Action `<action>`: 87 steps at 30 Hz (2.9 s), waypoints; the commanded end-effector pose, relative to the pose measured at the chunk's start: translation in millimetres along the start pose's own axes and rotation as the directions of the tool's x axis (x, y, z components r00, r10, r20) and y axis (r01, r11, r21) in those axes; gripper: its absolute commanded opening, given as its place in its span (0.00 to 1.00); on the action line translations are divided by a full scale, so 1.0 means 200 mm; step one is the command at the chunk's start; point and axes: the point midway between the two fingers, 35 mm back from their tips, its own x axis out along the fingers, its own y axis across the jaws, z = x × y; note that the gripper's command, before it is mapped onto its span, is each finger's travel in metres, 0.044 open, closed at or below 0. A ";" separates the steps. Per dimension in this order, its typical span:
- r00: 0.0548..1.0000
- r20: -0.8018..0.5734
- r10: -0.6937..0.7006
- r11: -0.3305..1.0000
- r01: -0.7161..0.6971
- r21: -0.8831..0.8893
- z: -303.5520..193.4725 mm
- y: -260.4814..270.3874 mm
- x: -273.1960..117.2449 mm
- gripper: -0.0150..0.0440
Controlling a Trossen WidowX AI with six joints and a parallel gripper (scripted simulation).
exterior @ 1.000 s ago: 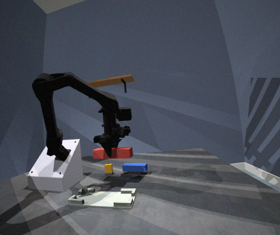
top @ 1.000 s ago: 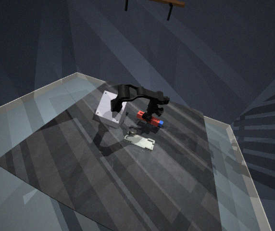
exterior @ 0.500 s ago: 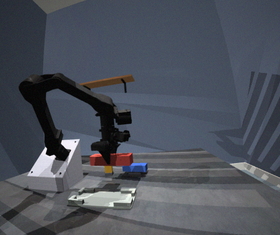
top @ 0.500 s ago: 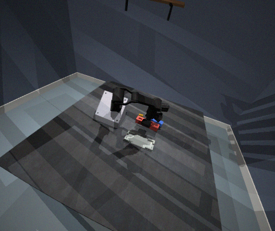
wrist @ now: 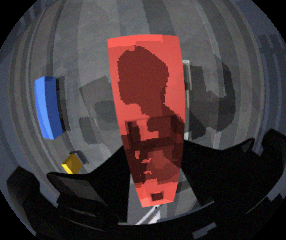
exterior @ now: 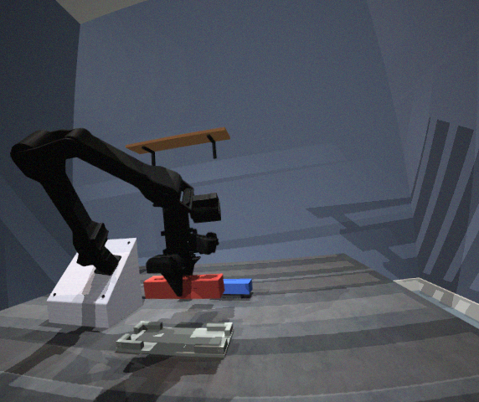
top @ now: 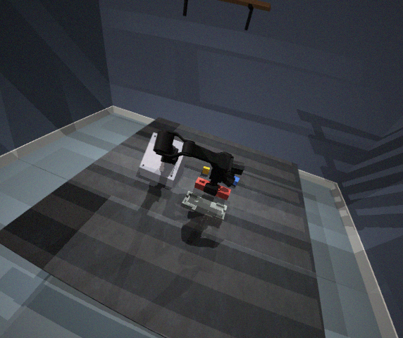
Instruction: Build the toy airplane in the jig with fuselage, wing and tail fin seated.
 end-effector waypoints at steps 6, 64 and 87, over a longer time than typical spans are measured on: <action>1.000 0.004 -0.017 0.999 0.017 -0.033 -0.02 -0.13 0.05 0.25; 0.999 -0.001 -0.041 0.997 0.041 -0.067 -0.07 -0.29 0.31 0.58; 0.999 -0.002 -0.047 0.997 0.047 -0.061 -0.07 -0.30 0.30 0.75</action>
